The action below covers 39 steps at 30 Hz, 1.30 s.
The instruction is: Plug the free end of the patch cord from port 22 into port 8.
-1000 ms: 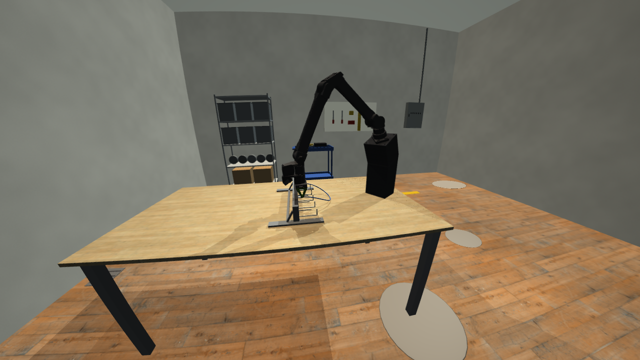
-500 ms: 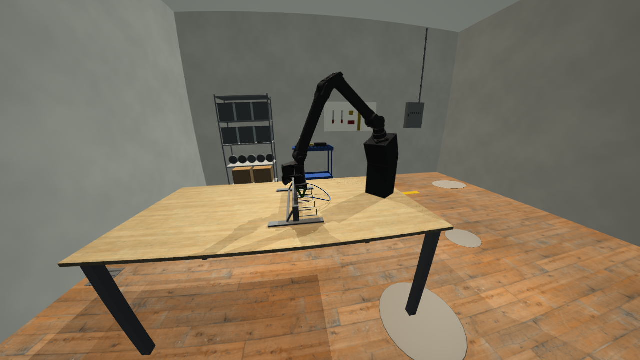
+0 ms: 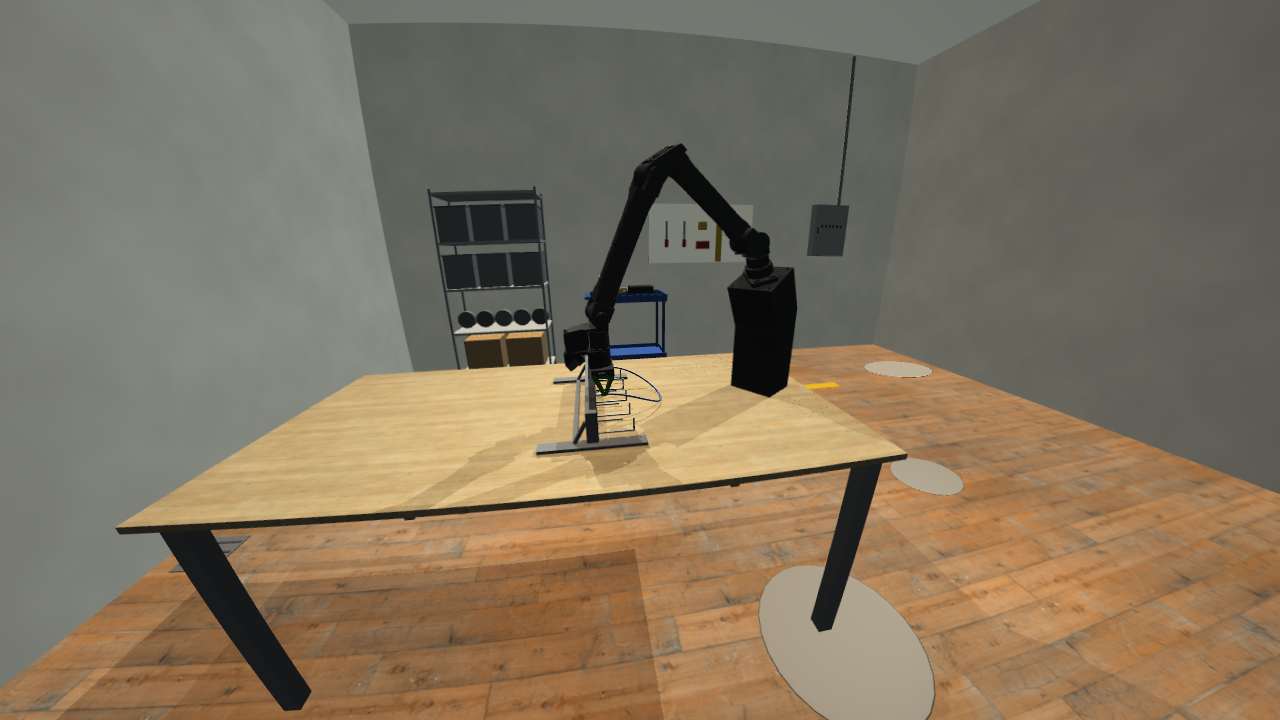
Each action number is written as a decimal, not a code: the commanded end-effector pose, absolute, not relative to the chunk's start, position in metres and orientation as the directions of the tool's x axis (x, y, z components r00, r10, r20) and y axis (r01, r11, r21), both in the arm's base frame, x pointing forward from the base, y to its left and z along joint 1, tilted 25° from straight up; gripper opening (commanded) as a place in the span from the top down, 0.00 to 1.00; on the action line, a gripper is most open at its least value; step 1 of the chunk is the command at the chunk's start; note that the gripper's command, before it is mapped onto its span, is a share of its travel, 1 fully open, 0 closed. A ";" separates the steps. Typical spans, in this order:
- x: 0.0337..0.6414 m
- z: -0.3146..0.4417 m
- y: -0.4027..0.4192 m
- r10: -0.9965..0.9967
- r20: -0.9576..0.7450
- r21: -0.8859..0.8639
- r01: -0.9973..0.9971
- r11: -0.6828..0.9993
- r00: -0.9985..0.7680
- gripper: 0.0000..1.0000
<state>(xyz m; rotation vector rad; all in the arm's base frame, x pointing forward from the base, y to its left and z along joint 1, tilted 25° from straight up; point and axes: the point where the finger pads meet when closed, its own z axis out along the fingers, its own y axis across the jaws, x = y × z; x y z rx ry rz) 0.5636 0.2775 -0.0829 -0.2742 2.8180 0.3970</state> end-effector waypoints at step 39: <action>0.615 -0.043 0.278 -0.089 -0.401 0.260 -0.206 0.943 -0.912 1.00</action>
